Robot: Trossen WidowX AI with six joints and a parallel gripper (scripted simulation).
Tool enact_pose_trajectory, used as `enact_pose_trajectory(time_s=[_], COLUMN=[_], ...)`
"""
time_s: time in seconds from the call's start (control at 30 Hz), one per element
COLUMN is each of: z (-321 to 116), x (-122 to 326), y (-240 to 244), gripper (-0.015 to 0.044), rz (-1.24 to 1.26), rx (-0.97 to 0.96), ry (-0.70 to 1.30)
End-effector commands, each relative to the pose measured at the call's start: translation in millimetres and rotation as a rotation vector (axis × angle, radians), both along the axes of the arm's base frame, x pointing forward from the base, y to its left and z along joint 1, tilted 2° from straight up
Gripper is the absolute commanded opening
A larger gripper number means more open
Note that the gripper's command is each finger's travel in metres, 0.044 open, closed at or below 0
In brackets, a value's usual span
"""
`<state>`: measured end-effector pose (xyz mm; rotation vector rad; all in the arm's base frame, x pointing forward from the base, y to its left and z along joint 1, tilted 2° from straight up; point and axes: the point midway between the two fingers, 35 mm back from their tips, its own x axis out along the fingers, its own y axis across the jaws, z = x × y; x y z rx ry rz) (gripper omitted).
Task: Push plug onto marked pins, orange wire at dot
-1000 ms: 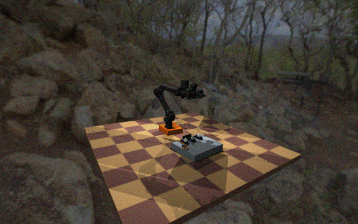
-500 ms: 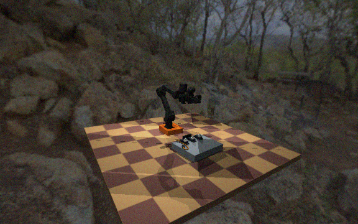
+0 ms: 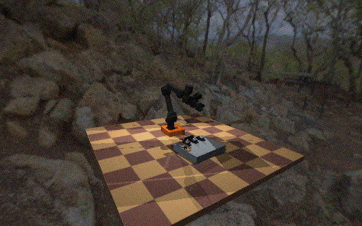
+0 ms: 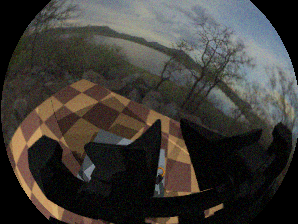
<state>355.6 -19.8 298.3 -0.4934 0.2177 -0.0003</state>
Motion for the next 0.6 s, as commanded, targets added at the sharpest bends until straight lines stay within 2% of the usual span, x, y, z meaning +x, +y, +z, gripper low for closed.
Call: enact_pose_trajectory(time_s=[0.0, 0.57], z=[-8, -51], x=[10, 38], y=[-8, -37], gripper=[0.0115, 0.0115], rz=[0.015, 0.176], rx=[-0.134, -0.592], ry=[0.082, 0.411])
